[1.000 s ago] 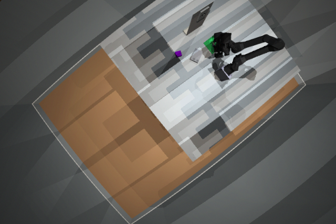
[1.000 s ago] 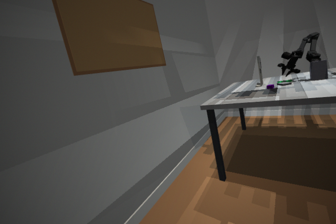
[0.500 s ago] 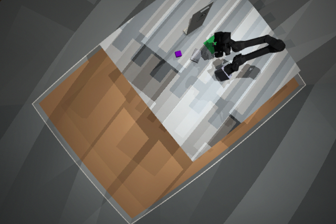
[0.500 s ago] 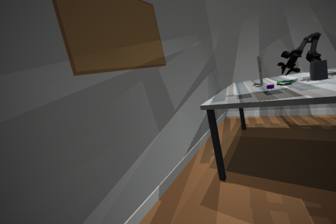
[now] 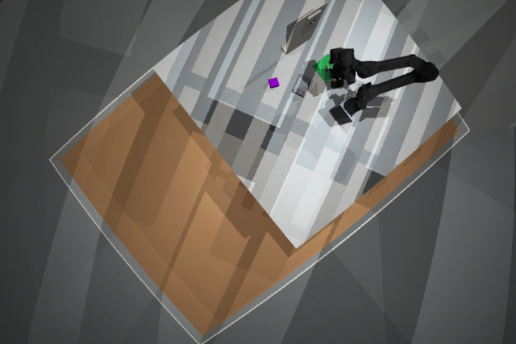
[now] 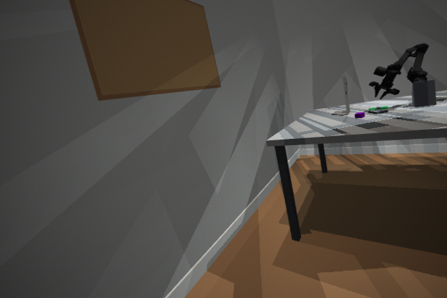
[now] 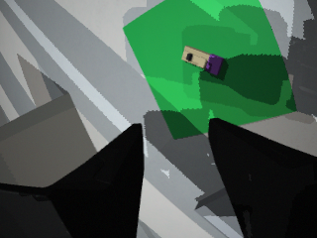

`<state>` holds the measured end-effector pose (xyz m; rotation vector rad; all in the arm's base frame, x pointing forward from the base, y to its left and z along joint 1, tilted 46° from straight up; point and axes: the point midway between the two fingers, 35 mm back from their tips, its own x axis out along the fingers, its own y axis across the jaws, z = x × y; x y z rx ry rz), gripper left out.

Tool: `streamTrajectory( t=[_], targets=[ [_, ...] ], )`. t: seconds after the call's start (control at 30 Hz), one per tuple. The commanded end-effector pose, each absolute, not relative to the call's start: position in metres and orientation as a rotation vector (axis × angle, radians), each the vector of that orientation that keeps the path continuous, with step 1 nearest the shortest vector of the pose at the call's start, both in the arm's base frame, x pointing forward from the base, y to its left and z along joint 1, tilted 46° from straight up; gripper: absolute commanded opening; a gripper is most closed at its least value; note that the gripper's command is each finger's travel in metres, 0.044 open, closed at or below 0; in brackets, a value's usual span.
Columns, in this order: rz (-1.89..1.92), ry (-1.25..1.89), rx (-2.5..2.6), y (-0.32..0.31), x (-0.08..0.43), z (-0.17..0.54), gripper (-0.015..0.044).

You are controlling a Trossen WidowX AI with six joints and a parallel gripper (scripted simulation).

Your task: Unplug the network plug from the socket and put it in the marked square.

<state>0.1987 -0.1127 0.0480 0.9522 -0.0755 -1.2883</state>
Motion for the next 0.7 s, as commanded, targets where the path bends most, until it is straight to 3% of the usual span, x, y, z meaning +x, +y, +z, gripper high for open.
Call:
streamTrajectory(
  t=[0.0,0.67],
  targets=[
    [-1.284,-0.09,0.959,-0.111,0.2,0.053,0.0156],
    [-1.276,-0.099,0.949,-0.101,0.198,0.067,0.0156]
  ],
)
